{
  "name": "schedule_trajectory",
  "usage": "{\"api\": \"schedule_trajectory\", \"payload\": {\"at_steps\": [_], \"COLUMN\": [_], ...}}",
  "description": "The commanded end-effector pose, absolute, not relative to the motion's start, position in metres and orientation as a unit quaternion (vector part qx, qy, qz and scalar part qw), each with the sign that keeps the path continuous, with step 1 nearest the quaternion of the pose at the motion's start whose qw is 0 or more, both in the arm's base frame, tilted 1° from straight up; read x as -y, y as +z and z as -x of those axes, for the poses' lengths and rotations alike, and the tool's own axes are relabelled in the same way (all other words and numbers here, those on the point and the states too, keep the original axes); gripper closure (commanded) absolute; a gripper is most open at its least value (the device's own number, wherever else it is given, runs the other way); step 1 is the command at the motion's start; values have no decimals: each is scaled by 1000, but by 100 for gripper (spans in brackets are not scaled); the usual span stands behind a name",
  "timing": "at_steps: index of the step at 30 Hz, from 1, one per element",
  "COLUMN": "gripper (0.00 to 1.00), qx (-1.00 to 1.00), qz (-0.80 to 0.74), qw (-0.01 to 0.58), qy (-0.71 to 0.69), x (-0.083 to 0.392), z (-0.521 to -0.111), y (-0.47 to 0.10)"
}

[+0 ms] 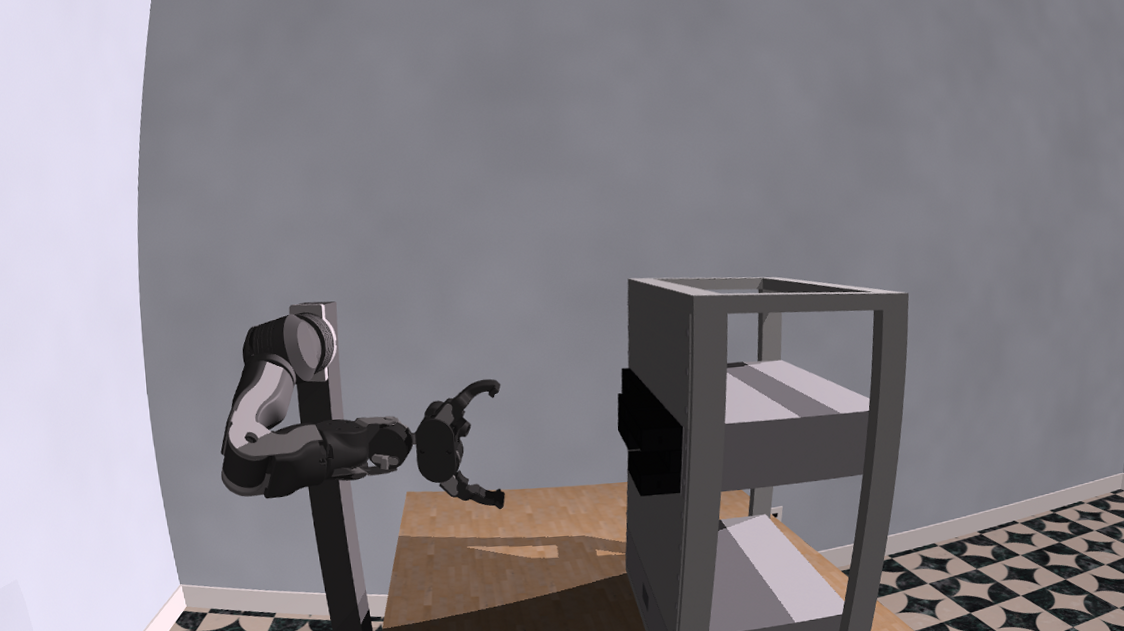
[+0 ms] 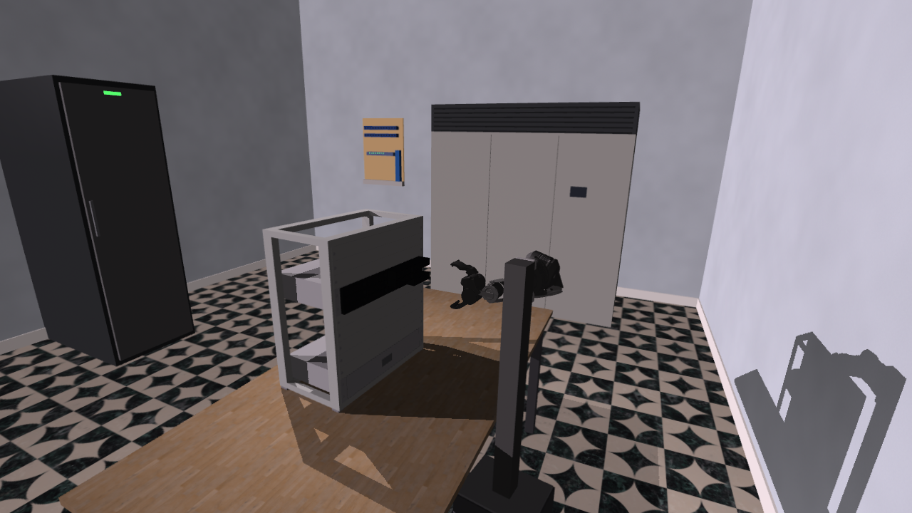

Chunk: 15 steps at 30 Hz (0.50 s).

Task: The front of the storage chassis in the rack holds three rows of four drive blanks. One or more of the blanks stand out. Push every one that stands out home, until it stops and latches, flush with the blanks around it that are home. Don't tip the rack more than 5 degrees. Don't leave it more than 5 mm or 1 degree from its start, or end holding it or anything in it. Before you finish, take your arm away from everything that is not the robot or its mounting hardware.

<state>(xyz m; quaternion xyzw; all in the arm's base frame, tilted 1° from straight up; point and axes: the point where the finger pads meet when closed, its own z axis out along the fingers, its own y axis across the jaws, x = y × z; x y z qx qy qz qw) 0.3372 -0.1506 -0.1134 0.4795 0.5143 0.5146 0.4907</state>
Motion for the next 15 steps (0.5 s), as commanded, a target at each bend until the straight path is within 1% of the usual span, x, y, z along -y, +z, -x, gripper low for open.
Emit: {"api": "schedule_trajectory", "payload": {"at_steps": [1, 7, 15], "gripper": [0, 0, 0], "qx": [-515, -515, -515], "qz": [-481, -481, -481], "qw": [487, 487, 487], "qy": [516, 516, 516], "x": [151, 155, 167], "z": [-340, -352, -391], "y": [-113, -111, -102]}}
